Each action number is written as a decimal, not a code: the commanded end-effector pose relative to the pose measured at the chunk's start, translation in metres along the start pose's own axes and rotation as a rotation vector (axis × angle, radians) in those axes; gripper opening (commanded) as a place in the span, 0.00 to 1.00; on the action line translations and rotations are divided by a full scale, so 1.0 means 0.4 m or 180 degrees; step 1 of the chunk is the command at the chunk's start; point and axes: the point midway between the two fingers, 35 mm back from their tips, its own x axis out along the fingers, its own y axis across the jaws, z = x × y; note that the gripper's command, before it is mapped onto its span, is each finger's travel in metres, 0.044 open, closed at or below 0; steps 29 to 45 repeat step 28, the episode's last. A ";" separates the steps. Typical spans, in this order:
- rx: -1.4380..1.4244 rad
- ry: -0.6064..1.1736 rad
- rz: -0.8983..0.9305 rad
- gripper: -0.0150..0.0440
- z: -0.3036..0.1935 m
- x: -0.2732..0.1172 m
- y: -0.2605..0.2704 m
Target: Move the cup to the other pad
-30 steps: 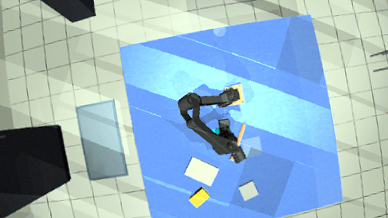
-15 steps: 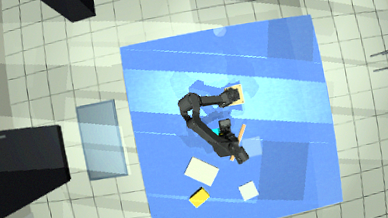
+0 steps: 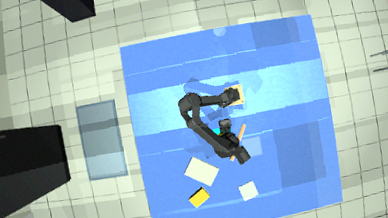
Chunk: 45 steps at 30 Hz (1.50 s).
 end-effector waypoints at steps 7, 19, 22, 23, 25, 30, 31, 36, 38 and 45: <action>-0.0008 0.0011 0.0000 1.00 -0.001 -0.028 0.002; 0.0003 0.0024 0.0000 1.00 0.000 -0.130 0.003; 0.0006 0.0022 -0.0001 1.00 0.003 -0.153 0.002; 0.0007 0.0021 -0.0001 1.00 0.004 -0.157 0.001; -0.0001 0.0016 0.0018 1.00 0.006 -0.146 0.000; -0.0001 0.0016 0.0018 1.00 0.006 -0.146 0.000; -0.0001 0.0016 0.0018 1.00 0.006 -0.146 0.000; -0.0001 0.0016 0.0018 1.00 0.006 -0.146 0.000; -0.0001 0.0016 0.0018 1.00 0.006 -0.146 0.000; -0.0001 0.0016 0.0018 1.00 0.006 -0.146 0.000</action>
